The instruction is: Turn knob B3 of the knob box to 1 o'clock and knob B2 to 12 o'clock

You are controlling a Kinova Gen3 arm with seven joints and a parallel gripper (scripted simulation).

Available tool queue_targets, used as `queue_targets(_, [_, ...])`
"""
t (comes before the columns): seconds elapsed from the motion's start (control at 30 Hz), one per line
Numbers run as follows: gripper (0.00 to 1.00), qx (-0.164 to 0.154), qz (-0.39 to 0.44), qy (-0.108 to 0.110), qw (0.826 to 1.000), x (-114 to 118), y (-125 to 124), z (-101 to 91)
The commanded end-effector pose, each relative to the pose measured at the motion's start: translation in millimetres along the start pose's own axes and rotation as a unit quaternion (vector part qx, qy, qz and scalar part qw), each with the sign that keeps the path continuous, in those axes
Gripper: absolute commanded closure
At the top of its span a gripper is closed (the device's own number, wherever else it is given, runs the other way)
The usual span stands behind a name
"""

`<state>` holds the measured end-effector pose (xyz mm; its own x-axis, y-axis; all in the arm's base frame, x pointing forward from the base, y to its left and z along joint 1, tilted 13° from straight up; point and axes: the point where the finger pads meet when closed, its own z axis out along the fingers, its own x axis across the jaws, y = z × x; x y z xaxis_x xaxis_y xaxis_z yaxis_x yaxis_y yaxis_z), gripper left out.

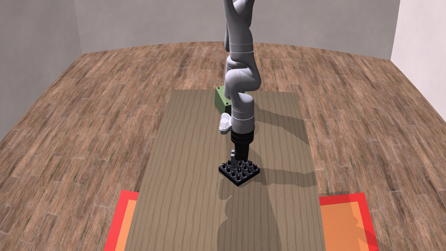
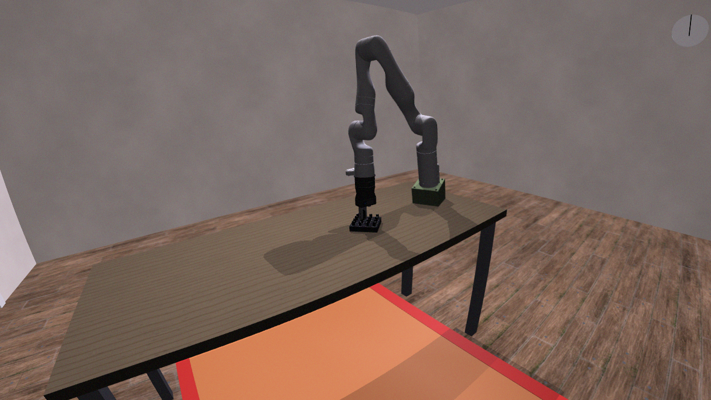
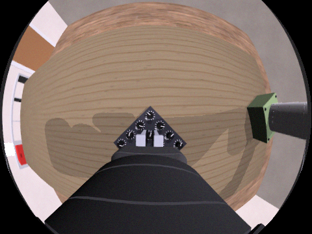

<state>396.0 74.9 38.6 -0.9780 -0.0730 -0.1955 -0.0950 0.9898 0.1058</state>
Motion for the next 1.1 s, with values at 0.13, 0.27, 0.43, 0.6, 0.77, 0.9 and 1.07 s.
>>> queue_targets(0.13, [0.7, 0.001, 0.058, -0.001, 0.998, -1.0, 1.2, -0.4])
queue_targets(0.27, [0.7, 0.0, 0.077, -0.001, 0.997, -1.0, 1.2, -0.4])
queue_targets(0.43, [0.7, 0.0, 0.121, -0.001, 0.993, -1.0, 1.2, -0.4])
queue_targets(0.6, [0.7, 0.0, 0.159, -0.001, 0.987, -1.0, 1.2, -0.4])
queue_targets(0.77, [0.7, 0.0, 0.184, -0.001, 0.983, -1.0, 1.2, -0.4])
queue_targets(0.9, [0.7, 0.0, 0.198, -0.001, 0.98, -1.0, 1.2, -0.4])
queue_targets(1.07, [0.7, 0.0, 0.215, -0.001, 0.977, -1.0, 1.2, -0.4])
